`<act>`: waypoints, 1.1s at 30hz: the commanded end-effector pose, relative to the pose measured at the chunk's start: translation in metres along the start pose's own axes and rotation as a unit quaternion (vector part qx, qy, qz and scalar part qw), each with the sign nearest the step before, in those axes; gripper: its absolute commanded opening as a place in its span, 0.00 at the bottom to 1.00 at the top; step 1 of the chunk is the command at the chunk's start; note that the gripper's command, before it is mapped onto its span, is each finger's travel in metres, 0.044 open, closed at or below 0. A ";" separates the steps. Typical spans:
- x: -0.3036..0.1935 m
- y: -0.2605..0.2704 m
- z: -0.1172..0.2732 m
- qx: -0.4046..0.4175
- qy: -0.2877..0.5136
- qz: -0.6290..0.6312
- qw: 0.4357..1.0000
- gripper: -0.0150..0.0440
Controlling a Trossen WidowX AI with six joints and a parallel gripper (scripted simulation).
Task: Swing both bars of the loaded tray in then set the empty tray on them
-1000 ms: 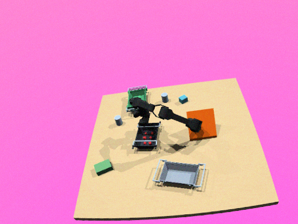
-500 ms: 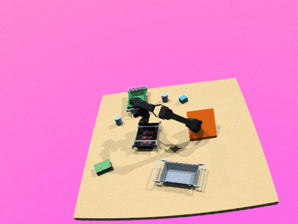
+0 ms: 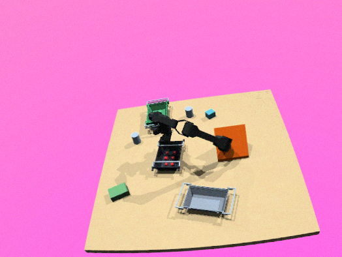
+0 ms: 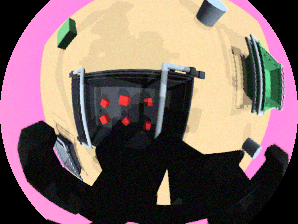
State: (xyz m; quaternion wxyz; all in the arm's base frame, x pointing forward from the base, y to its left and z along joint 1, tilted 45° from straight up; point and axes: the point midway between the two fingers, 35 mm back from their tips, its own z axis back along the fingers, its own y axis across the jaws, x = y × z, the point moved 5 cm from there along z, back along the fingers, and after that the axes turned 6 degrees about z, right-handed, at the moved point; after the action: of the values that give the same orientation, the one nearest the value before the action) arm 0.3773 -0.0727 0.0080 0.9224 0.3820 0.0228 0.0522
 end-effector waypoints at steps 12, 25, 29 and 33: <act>0.000 0.000 0.000 0.000 0.000 0.000 1.000 0.25; 0.000 0.000 0.000 0.000 0.000 0.000 1.000 0.25; 0.000 0.000 0.000 0.000 0.000 0.000 1.000 0.25; 0.000 0.000 0.000 0.000 0.000 0.000 1.000 0.34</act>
State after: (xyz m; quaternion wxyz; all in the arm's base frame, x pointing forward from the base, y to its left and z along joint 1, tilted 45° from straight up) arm 0.3773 -0.0727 0.0080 0.9224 0.3821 0.0228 0.0522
